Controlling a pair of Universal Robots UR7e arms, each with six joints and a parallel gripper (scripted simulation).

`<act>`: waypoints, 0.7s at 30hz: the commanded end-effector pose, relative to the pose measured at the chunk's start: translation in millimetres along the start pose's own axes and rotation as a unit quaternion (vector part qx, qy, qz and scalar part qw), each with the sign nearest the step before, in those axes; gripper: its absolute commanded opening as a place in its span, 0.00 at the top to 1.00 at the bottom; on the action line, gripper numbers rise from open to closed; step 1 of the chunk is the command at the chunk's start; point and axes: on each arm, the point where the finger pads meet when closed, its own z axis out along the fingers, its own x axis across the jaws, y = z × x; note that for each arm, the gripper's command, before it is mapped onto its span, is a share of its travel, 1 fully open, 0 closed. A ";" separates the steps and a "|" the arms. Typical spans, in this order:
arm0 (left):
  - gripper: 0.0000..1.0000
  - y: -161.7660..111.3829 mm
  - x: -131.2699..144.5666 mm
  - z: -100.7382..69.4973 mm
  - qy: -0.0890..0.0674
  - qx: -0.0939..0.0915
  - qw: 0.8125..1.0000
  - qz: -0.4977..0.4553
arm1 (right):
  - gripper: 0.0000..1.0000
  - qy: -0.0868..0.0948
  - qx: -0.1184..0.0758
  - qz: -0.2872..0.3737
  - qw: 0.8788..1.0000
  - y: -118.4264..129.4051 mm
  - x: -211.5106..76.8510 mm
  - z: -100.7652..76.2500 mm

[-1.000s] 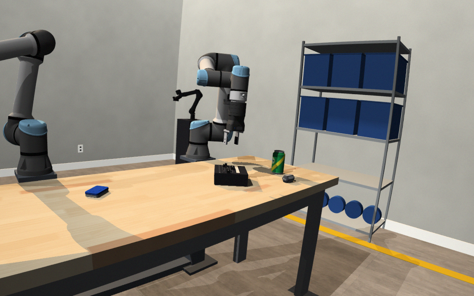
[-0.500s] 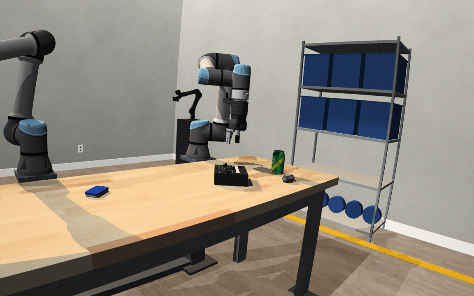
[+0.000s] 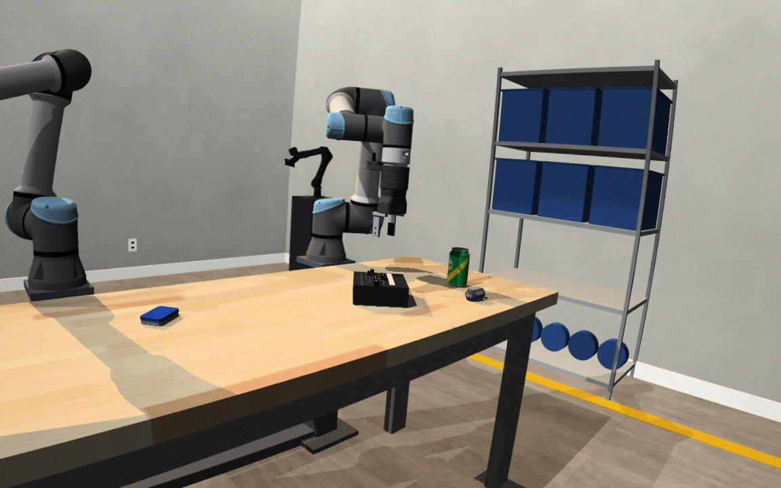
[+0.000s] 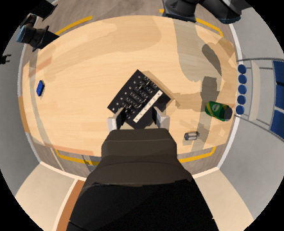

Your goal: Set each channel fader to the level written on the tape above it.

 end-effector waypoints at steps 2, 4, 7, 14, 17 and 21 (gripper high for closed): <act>0.00 0.2 -0.2 -0.6 0.000 -0.001 1.000 0.000 | 0.00 0.000 -0.001 0.000 1.000 0.4 0.1 -0.5; 0.00 0.2 -0.2 -0.6 0.000 -0.001 1.000 0.000 | 0.00 0.000 -0.001 0.000 1.000 0.4 0.1 -0.5; 0.00 0.2 -0.1 -0.6 0.000 -0.001 1.000 0.001 | 0.00 0.000 -0.001 0.000 1.000 0.4 0.1 -0.5; 0.00 0.0 0.3 0.0 0.000 -0.001 1.000 0.008 | 0.00 0.000 -0.001 0.000 1.000 0.4 0.1 -0.5; 0.00 -0.2 0.9 0.7 0.000 -0.001 1.000 0.018 | 0.00 0.000 -0.001 0.000 1.000 0.4 0.1 -0.5; 0.00 -0.8 2.2 2.3 0.000 -0.001 0.999 0.041 | 0.00 0.000 -0.001 0.000 1.000 0.4 0.1 -0.5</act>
